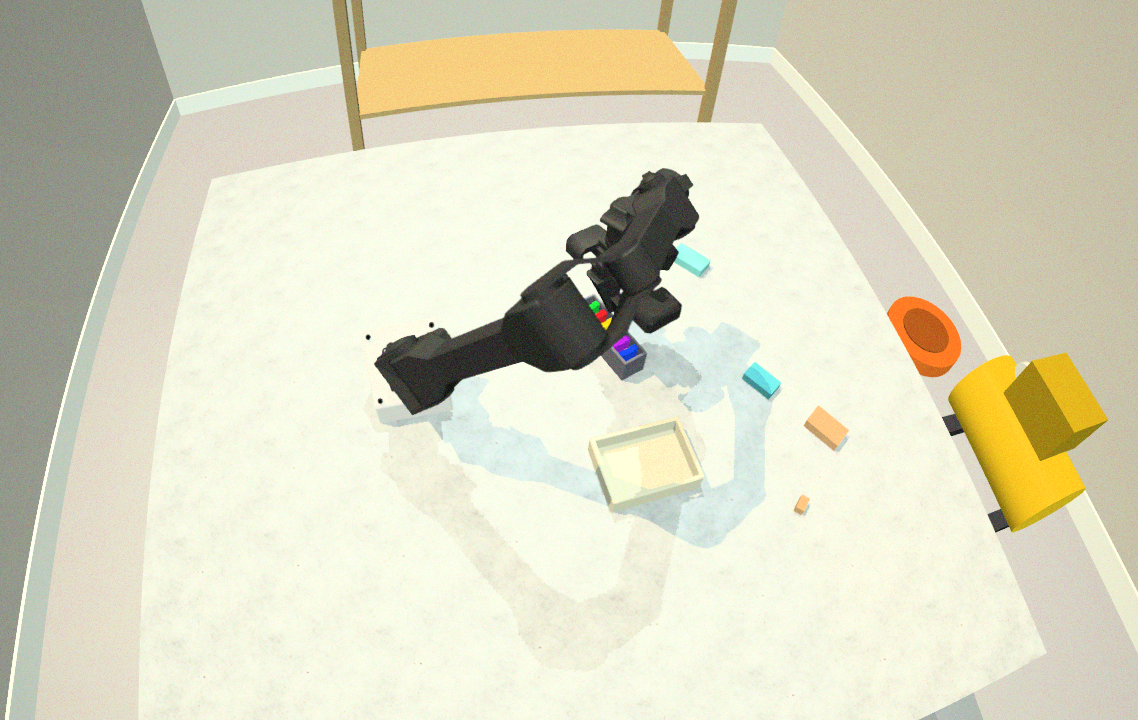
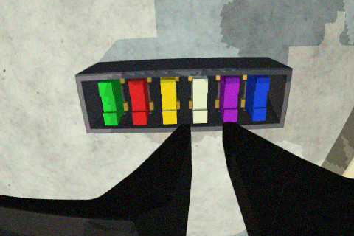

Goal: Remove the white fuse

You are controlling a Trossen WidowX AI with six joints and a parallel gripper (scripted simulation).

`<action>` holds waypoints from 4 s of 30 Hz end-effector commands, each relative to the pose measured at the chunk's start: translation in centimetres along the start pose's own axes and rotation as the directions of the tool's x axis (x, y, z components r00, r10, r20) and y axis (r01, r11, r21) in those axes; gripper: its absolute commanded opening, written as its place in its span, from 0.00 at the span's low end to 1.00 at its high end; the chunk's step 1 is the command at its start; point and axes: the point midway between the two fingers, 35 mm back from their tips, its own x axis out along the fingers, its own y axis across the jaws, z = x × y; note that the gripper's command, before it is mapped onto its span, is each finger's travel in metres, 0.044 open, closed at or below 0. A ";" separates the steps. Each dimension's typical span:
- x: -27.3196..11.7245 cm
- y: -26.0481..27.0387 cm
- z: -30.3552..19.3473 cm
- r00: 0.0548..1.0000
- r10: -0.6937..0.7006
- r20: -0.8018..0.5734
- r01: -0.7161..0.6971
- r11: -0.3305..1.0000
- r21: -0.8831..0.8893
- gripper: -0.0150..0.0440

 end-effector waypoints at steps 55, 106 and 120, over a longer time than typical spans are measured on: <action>3.9 -0.1 0.0 1.000 0.005 -0.007 -0.005 1.000 0.024 0.38; 3.2 0.0 0.1 1.000 0.008 -0.006 -0.007 1.000 0.026 0.25; 2.5 0.0 0.1 1.000 0.008 -0.006 -0.008 1.000 0.025 0.25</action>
